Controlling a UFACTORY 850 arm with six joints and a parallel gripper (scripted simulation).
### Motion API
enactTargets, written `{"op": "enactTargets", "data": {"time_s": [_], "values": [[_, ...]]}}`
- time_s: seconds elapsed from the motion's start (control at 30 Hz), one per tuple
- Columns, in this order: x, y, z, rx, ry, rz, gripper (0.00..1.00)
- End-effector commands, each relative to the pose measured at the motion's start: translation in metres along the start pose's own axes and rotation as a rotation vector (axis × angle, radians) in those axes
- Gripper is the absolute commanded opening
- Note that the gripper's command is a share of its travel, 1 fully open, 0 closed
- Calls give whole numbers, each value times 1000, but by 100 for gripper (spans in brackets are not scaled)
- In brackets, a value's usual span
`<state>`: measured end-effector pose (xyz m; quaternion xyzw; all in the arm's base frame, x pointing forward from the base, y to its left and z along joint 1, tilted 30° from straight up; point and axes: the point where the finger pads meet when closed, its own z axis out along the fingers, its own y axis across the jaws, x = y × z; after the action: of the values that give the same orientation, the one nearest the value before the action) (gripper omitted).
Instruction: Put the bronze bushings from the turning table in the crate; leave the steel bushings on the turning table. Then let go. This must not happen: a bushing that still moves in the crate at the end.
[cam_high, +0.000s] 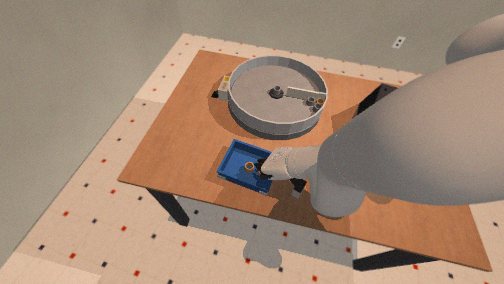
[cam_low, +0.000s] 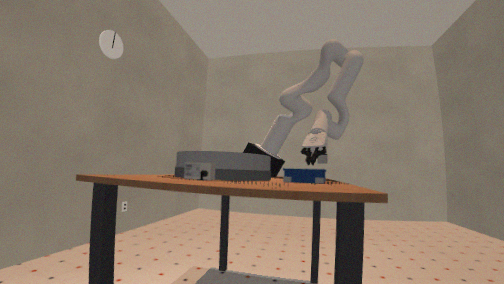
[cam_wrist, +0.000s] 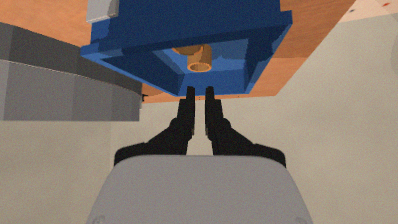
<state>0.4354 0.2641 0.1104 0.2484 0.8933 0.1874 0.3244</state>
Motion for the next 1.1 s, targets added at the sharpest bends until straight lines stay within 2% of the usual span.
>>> {"op": "enactTargets", "data": {"time_s": [0.0, 0.13, 0.47, 1.07], "values": [[-14, 1, -17, 0, 0, 0, 11], [-26, 1, -30, 0, 0, 0, 11], [-40, 1, -47, 0, 0, 0, 11], [-42, 1, -49, 0, 0, 0, 11]]}}
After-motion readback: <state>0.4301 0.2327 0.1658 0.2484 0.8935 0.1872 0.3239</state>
